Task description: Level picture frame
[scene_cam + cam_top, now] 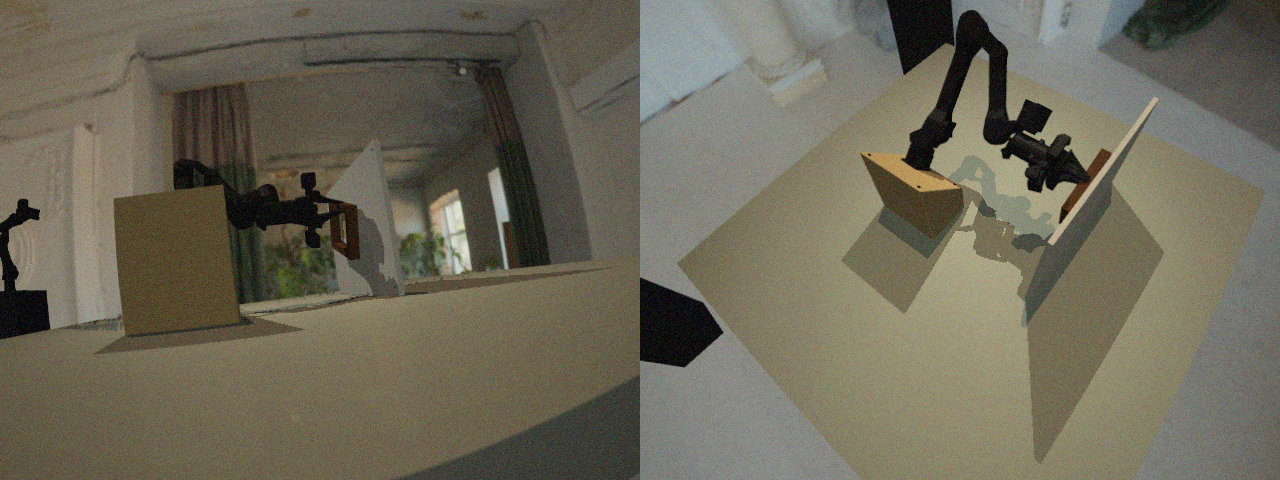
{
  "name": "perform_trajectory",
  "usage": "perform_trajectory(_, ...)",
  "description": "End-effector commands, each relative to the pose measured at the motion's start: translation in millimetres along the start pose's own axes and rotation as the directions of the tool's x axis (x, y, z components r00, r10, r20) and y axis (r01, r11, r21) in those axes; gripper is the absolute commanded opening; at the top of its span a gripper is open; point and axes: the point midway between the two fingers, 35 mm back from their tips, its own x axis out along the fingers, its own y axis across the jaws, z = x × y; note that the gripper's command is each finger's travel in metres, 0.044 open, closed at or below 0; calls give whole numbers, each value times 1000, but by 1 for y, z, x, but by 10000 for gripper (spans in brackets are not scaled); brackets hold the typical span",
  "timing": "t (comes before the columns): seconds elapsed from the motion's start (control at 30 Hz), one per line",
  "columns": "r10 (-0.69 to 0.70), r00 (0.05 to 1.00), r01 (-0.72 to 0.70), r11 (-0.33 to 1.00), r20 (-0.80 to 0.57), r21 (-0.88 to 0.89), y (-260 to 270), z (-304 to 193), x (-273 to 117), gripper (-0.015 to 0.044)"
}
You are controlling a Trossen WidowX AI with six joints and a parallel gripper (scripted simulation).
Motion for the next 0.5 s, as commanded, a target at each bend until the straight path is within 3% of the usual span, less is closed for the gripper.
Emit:
perform_trajectory(0.0, 5, 1000, -5, 1000, 0, -5, 3, 0, 0, 0)
perform_trajectory(0.47, 5, 1000, -5, 1000, 0, -5, 7, 0, 0, 0)
